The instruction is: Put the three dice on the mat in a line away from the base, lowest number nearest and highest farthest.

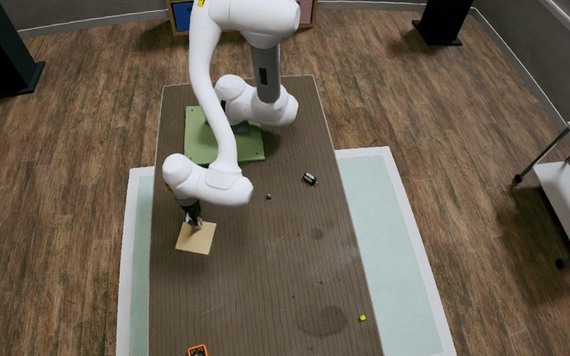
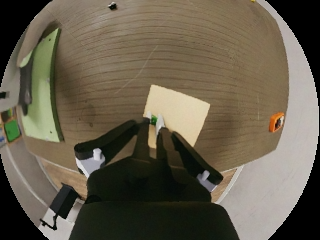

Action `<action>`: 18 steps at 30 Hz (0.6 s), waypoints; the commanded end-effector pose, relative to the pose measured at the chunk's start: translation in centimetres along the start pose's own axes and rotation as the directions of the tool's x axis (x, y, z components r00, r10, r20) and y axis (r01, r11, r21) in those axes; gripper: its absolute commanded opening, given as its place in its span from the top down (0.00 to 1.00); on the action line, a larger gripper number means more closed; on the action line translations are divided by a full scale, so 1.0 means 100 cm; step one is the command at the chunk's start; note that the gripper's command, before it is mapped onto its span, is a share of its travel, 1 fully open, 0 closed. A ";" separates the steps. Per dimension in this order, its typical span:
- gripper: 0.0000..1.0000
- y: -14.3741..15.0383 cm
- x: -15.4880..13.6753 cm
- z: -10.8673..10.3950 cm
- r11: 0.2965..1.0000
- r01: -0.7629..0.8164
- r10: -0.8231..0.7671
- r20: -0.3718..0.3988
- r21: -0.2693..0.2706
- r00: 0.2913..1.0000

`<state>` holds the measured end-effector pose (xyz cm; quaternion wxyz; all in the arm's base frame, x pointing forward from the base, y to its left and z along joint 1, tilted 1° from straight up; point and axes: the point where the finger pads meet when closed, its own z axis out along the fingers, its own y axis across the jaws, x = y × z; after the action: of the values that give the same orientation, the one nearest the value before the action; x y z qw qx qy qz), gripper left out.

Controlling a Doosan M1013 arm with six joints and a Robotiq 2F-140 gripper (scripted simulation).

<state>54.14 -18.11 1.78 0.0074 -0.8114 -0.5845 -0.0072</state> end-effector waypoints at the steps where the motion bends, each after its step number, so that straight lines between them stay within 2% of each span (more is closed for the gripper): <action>1: 0.82 0.000 0.000 -0.001 1.000 0.000 0.000 0.000 -0.001 1.000; 14: 0.73 0.000 0.000 -0.001 1.000 0.000 0.000 0.000 -0.001 1.000; 18: 0.73 0.000 0.000 -0.001 1.000 0.000 0.000 0.000 -0.001 1.000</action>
<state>54.14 -18.11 1.78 0.0074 -0.8114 -0.5845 -0.0072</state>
